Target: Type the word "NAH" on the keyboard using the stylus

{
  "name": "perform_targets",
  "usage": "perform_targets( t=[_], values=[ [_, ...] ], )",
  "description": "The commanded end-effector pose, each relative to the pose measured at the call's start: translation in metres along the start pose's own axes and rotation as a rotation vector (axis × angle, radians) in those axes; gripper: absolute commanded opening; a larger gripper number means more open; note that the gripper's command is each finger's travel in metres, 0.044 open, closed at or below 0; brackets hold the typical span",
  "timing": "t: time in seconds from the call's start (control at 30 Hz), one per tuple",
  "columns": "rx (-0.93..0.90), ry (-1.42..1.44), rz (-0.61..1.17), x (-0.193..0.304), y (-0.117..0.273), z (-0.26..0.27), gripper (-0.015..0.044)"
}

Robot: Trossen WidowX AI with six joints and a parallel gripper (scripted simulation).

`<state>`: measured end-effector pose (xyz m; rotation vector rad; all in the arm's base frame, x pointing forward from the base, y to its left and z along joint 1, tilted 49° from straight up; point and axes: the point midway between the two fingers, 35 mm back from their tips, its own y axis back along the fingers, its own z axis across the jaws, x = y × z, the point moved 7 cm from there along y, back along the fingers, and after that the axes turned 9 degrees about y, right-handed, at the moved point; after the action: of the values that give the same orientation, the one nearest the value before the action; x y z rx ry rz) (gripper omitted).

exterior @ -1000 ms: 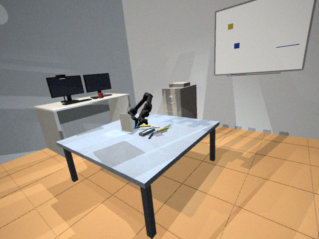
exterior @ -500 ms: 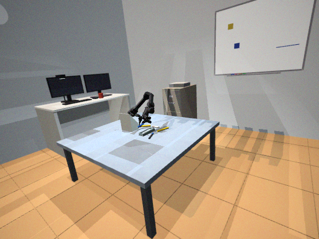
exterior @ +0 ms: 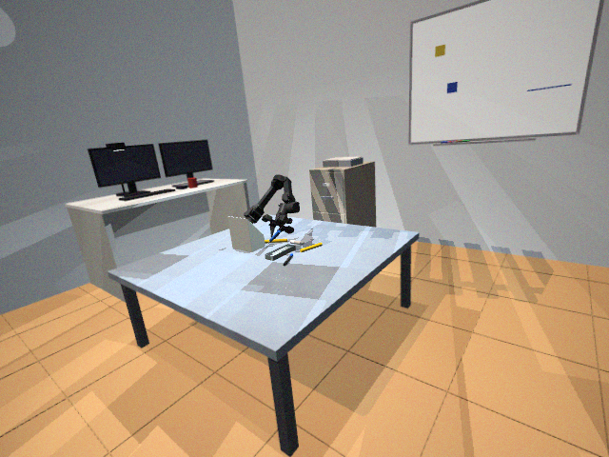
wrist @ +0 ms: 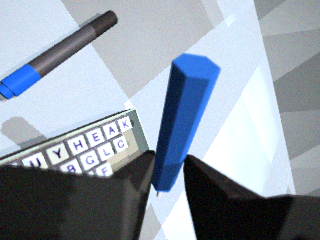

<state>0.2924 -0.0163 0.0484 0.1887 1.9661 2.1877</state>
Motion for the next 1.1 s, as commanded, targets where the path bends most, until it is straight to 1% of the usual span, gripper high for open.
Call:
perform_targets(
  t=[0.0,0.53,1.07],
  values=[
    [0.007,-0.029,-0.054,0.006,0.007,0.005,0.0],
    [-0.071,-0.173,-0.314,0.032,0.035,0.031,0.0],
    [-0.253,-0.323,-0.537,0.064,0.056,0.049,0.0]
  ],
)
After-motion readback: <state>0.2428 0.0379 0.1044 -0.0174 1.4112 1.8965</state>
